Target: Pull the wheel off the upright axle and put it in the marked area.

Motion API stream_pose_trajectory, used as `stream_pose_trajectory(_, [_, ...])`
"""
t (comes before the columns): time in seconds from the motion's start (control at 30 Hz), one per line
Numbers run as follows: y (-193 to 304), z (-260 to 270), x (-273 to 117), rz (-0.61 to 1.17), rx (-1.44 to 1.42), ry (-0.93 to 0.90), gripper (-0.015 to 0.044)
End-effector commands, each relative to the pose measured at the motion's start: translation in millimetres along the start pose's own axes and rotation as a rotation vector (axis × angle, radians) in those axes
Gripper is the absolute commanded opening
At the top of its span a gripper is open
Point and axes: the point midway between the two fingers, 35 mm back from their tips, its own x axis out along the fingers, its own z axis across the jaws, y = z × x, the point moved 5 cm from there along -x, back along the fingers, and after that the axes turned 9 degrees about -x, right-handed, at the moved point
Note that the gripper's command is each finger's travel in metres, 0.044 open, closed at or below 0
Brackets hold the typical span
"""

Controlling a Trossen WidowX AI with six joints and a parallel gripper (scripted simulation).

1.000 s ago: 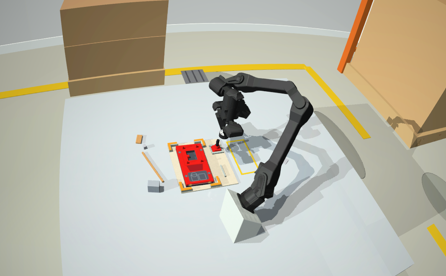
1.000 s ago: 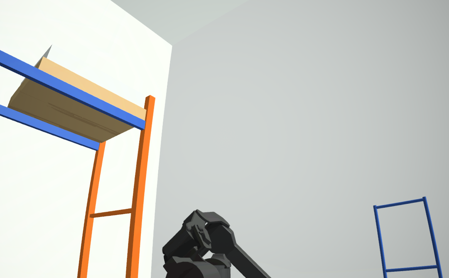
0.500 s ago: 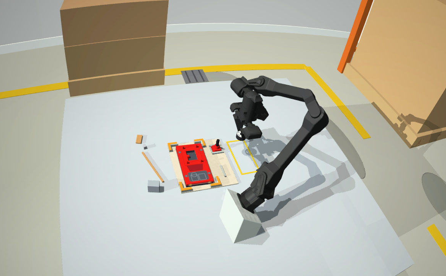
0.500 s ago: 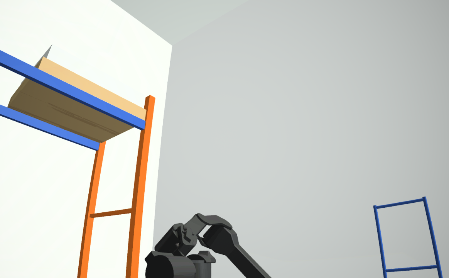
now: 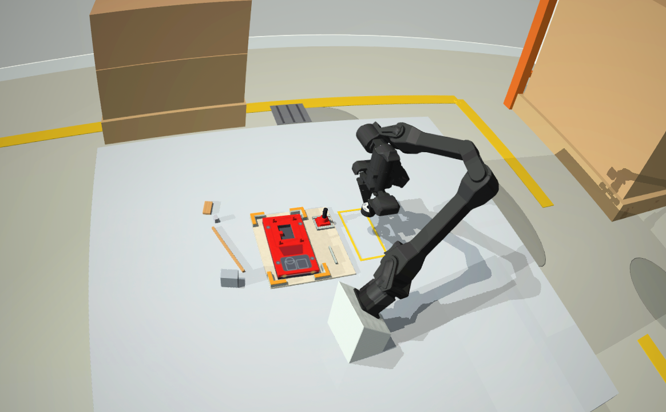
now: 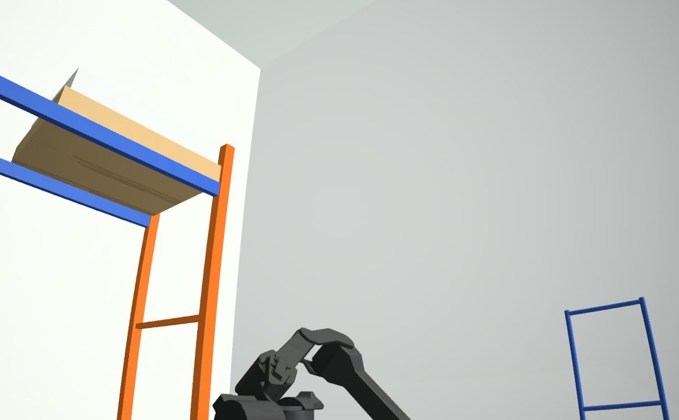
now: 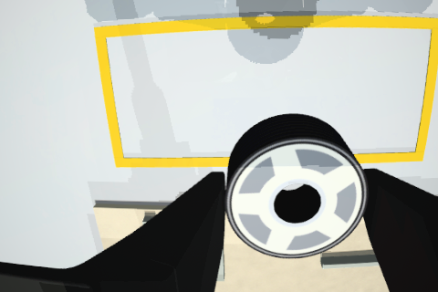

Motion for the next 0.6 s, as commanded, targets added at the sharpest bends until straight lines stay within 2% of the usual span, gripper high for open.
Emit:
stream_pose_trajectory(0.0, [0,0,7,-0.004,-0.003,0.000,0.0000])
stream_pose_trajectory(0.57, [-1,-1,87,-0.009,-0.003,0.000,0.0000])
